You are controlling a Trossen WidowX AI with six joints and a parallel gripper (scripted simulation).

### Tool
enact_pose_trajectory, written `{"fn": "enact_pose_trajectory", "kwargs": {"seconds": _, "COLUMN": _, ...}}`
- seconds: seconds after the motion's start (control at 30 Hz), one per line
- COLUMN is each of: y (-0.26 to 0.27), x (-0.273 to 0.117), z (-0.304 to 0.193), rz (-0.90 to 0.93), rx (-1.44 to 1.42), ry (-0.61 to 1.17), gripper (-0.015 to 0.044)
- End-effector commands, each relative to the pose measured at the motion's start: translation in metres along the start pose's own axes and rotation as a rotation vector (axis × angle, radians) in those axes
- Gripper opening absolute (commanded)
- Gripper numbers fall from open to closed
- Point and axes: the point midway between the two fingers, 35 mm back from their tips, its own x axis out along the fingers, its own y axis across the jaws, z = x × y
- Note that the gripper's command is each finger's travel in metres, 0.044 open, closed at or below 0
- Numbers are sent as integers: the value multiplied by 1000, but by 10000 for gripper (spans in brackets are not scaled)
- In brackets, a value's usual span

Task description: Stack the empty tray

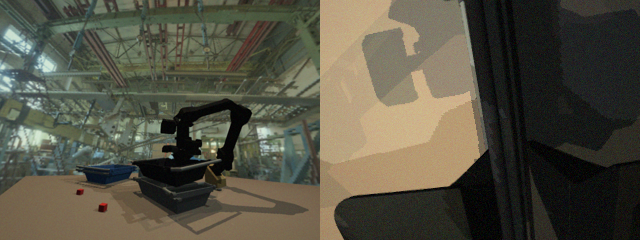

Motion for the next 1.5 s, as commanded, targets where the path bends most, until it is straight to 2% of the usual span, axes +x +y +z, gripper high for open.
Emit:
{"fn": "enact_pose_trajectory", "kwargs": {"seconds": 0.0, "y": 4, "x": 6, "z": 4, "rz": 25, "rx": -8, "ry": -3, "gripper": 0}}
{"fn": "enact_pose_trajectory", "kwargs": {"seconds": 1.1, "y": 0, "x": 1, "z": 0, "rz": 2, "rx": -1, "ry": 0, "gripper": 0}}
{"fn": "enact_pose_trajectory", "kwargs": {"seconds": 1.47, "y": 6, "x": 14, "z": 6, "rz": 25, "rx": -8, "ry": -3, "gripper": 0}}
